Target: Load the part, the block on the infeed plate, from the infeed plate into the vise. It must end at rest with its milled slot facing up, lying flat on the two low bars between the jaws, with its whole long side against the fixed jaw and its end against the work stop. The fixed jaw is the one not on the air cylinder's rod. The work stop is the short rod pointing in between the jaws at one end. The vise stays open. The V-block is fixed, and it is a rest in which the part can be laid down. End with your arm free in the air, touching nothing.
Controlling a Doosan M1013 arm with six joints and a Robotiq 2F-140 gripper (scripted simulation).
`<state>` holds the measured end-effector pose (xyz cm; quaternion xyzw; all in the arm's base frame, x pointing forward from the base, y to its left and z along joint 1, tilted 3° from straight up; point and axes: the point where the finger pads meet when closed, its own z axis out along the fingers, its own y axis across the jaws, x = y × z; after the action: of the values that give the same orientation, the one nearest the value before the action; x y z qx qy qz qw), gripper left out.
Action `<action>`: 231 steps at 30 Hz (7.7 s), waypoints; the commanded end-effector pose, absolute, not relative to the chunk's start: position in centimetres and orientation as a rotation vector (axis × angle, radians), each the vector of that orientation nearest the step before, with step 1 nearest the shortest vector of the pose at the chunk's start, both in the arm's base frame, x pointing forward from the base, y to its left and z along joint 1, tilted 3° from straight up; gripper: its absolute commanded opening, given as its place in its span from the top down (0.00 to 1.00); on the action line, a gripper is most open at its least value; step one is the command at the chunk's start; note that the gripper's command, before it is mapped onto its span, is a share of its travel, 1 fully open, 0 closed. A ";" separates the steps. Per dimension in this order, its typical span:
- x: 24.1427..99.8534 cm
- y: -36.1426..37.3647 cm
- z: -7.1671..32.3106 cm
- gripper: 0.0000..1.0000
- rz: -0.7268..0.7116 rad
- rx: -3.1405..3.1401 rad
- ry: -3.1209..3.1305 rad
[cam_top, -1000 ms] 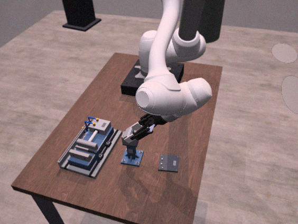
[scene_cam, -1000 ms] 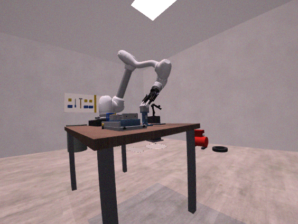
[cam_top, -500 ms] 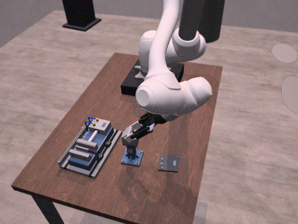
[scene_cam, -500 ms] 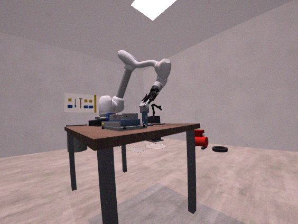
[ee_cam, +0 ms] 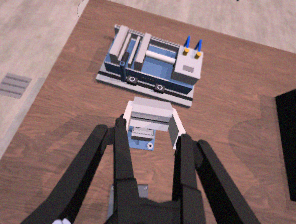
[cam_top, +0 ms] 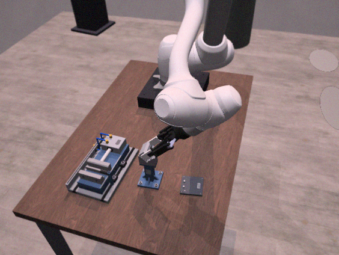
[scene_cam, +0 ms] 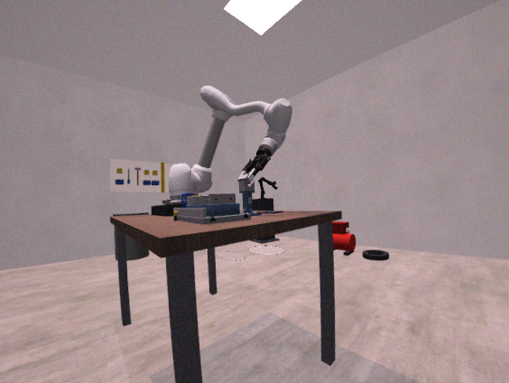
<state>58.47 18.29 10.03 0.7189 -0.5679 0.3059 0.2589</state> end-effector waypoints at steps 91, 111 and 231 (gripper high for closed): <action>58.6 18.5 11.5 1.00 0.815 1.970 -1.547; 58.6 18.2 11.5 1.00 0.707 2.053 -1.614; 59.0 16.7 12.1 1.00 0.026 2.429 -1.925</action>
<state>59.11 16.74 12.02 0.7840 -0.6202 0.0099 0.0257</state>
